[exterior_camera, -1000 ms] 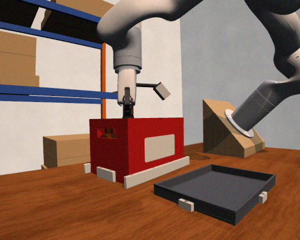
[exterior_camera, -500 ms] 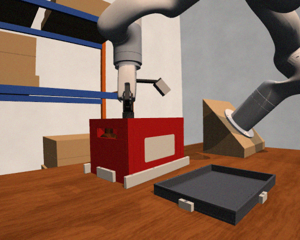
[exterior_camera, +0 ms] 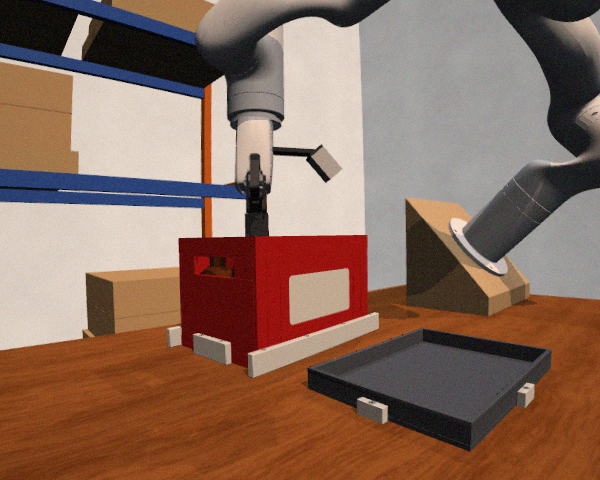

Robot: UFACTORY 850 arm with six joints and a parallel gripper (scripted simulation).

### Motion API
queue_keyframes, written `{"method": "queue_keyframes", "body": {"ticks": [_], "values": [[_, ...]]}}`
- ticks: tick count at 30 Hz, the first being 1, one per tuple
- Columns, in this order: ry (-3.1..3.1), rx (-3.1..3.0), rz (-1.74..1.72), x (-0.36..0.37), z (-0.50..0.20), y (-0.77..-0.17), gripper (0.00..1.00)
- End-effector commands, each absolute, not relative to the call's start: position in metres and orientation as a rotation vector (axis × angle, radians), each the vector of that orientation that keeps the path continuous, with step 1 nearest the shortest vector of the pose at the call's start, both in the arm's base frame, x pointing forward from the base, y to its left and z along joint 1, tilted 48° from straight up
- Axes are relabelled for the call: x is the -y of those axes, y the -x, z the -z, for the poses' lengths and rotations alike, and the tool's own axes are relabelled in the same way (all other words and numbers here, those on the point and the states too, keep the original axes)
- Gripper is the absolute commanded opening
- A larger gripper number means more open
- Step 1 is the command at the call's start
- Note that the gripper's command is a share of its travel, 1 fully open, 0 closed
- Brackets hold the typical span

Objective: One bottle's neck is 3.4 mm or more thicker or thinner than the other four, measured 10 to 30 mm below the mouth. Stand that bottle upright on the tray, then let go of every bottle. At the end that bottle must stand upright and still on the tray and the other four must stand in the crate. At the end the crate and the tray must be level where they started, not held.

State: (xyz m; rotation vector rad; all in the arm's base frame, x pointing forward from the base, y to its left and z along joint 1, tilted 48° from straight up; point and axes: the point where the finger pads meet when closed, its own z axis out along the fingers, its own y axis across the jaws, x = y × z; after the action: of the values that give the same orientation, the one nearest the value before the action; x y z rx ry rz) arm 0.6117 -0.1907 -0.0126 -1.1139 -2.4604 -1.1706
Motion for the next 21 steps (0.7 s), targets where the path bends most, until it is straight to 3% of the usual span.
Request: {"method": "queue_keyframes", "body": {"ticks": [1,21], "values": [[1.115,2.462,1.171,0.1946,0.0086,-0.6119,0.0],[1.115,2.462,1.171,0.1983,0.0045,-0.6113,0.0]]}}
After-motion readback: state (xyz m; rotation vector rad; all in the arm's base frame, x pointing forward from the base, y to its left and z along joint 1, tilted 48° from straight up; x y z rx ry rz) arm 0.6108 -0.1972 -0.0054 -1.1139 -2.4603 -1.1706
